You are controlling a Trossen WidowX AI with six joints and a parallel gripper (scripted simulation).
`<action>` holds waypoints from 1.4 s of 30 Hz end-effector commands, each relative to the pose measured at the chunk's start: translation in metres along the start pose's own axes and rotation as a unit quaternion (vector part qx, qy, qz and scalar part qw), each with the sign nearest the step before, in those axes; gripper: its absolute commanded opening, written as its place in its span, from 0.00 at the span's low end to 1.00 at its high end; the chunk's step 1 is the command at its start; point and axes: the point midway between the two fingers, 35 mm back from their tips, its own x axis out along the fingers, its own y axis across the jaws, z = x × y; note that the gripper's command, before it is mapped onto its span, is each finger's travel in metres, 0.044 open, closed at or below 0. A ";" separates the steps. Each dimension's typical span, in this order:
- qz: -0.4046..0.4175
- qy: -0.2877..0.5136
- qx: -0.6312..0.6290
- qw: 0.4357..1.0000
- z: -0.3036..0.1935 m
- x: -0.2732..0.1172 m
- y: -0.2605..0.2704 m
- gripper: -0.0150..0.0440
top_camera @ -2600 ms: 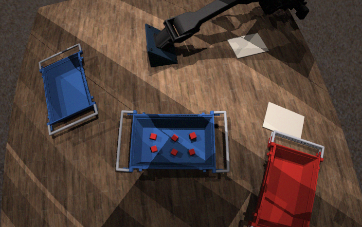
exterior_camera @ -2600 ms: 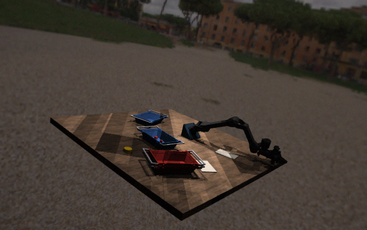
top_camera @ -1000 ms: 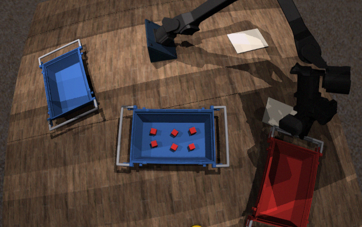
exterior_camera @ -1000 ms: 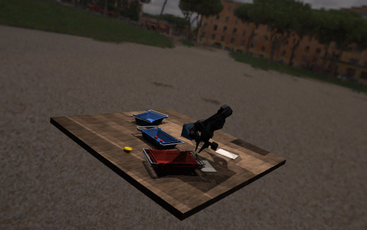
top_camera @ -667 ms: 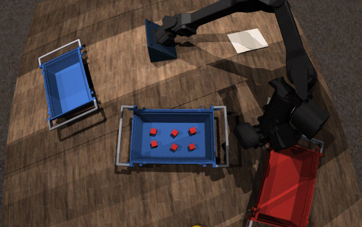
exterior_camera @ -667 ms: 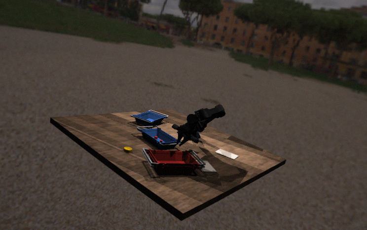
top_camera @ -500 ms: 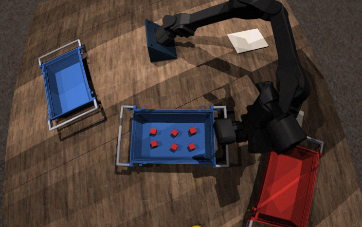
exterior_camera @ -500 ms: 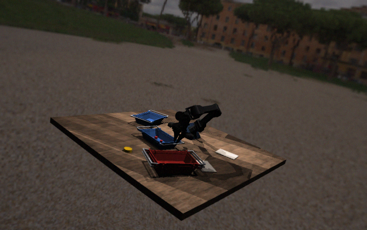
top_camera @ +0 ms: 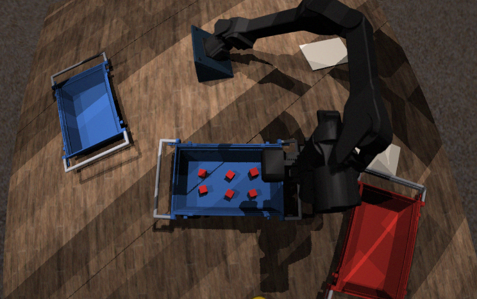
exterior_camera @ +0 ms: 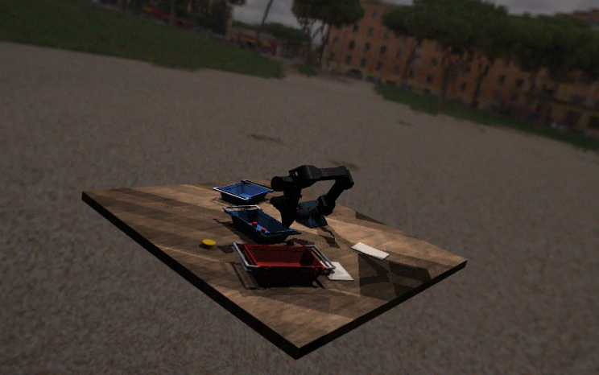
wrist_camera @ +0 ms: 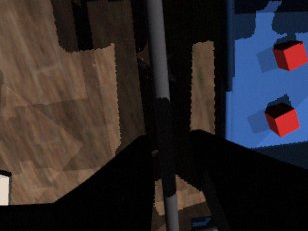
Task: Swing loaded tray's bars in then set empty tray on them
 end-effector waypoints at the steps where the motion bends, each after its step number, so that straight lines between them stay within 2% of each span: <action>1: 0.003 0.007 0.004 1.000 -0.002 0.014 0.001 0.40; 15: 0.004 0.007 0.004 1.000 -0.004 0.056 0.002 0.40; 26: 0.004 0.007 0.004 1.000 -0.003 0.050 -0.002 0.40; 33: 0.003 0.007 0.004 1.000 -0.003 0.027 -0.018 0.40; 42: 0.002 0.007 0.004 1.000 -0.004 0.023 -0.048 0.40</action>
